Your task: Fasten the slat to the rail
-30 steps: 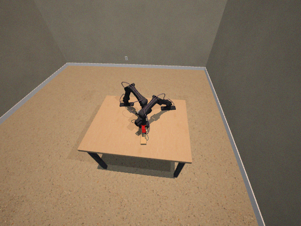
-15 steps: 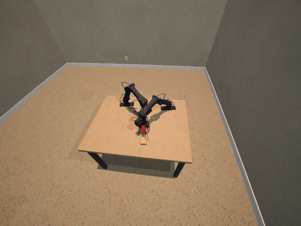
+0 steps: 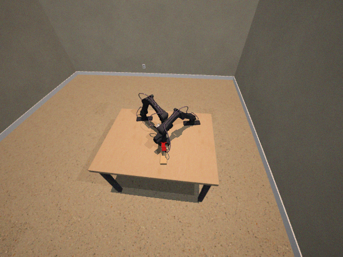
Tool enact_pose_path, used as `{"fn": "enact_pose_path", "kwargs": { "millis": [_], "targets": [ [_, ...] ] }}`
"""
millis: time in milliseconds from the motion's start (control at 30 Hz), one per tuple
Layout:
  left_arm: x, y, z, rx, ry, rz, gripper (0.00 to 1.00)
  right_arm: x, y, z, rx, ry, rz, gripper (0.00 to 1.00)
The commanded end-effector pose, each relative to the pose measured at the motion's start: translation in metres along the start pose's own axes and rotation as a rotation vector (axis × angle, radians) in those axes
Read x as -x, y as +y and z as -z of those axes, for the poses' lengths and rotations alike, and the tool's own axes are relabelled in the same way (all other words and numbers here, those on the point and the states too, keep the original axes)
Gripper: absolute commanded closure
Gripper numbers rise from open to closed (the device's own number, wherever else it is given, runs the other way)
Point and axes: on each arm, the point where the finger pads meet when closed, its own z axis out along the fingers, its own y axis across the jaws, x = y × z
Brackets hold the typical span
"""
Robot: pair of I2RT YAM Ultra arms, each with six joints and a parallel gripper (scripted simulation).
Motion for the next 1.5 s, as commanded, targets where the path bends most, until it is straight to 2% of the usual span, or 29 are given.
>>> {"fn": "enact_pose_path", "kwargs": {
  "millis": [0,467,533,1000,1167,1467],
  "targets": [
    [0.0014,-0.0012,0.0056,-0.010,-0.011,0.000,0.28,0.0033,0.0012,0.0039,0.016,-0.007,-0.021,0.89],
    [0.0014,-0.0012,0.0056,-0.010,-0.011,0.000,0.28,0.0031,0.0012,0.0039,0.015,-0.007,-0.020,0.89],
    [0.0014,-0.0012,0.0056,-0.010,-0.011,0.000,0.28,-0.0006,0.0017,0.0038,0.011,0.004,-0.001,0.66],
    [0.0014,-0.0012,0.0056,-0.010,-0.011,0.000,0.28,-0.0006,0.0017,0.0039,0.011,0.004,0.013,0.66],
    [0.0014,-0.0012,0.0056,-0.010,-0.011,0.000,0.28,-0.0004,0.0017,0.0046,0.012,0.000,0.367,0.66],
    [0.0014,-0.0012,0.0056,-0.010,-0.011,0.000,0.28,-0.0001,0.0017,0.0060,0.012,-0.003,0.785,0.66]
  ]
}}
